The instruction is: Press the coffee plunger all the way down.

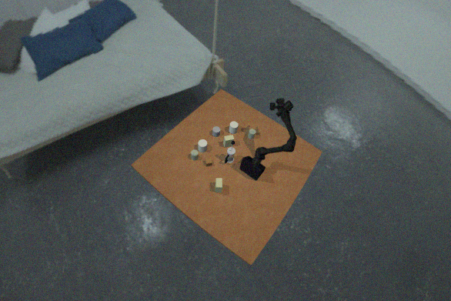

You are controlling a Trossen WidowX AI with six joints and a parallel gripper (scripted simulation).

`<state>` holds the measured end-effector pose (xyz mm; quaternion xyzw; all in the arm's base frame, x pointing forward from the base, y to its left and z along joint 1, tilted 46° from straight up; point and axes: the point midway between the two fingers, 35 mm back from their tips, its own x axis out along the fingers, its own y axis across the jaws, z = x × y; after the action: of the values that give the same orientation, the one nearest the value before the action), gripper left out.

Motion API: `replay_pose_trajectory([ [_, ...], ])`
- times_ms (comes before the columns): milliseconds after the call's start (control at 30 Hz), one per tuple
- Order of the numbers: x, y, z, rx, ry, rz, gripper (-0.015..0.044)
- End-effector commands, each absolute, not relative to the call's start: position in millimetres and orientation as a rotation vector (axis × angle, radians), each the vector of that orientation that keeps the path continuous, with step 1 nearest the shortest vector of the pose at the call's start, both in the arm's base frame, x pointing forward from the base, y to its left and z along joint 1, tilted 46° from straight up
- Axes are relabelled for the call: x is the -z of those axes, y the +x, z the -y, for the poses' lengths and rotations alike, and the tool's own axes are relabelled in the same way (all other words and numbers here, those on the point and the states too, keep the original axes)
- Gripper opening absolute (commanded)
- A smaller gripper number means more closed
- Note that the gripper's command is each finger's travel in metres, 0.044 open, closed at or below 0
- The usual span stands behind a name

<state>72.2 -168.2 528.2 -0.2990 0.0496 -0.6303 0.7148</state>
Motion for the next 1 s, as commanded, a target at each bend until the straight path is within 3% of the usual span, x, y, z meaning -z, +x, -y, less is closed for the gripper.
replay_pose_trajectory([
  [0,-492,127,175,1.23,-0.575,-0.175,0.044],
  [267,-405,227,143,0.926,-0.411,-0.333,0.044],
  [500,-324,282,74,0.696,-0.362,-0.489,0.044],
  [733,-242,290,-11,0.521,-0.398,-0.64,0.044],
  [967,-176,255,-85,0.396,-0.54,-0.703,0.044],
])
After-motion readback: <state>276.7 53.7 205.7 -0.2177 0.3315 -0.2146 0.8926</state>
